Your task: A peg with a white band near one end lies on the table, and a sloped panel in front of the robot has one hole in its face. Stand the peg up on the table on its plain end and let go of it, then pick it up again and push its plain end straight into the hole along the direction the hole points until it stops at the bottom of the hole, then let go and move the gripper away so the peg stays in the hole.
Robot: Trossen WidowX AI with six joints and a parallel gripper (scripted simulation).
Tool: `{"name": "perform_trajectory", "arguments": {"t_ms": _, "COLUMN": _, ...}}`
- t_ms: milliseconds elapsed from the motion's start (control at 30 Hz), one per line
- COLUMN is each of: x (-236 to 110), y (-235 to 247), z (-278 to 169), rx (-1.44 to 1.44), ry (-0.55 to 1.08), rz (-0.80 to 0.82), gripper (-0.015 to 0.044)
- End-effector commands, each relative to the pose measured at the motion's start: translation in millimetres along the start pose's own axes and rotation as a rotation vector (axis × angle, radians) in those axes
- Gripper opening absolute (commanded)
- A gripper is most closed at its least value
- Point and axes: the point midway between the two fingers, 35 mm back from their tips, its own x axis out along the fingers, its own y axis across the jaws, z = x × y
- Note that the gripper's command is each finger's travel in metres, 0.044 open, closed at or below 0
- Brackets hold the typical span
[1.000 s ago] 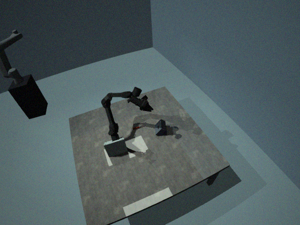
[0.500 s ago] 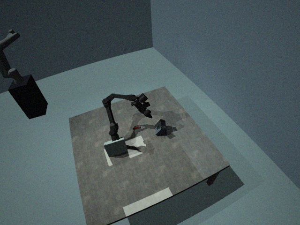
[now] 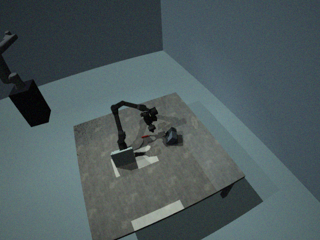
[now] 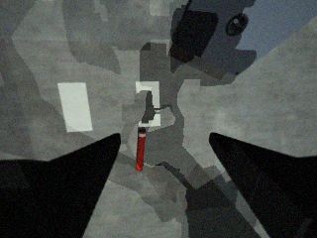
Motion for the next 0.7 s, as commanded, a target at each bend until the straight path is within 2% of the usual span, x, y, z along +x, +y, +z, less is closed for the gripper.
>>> {"name": "perform_trajectory", "arguments": {"t_ms": 0, "x": 20.0, "y": 19.5, "z": -26.7, "rx": 0.078, "ry": 0.119, "rz": 0.055, "gripper": 0.0440}}
{"name": "perform_trajectory", "arguments": {"t_ms": 100, "x": 25.8, "y": 26.2, "z": -35.9, "rx": 0.104, "ry": 0.160, "rz": 0.070, "gripper": 0.0440}}
{"name": "perform_trajectory", "arguments": {"t_ms": 667, "x": 43.0, "y": 26.7, "z": -36.7, "rx": 0.103, "ry": 0.160, "rz": 0.068, "gripper": 0.0440}}
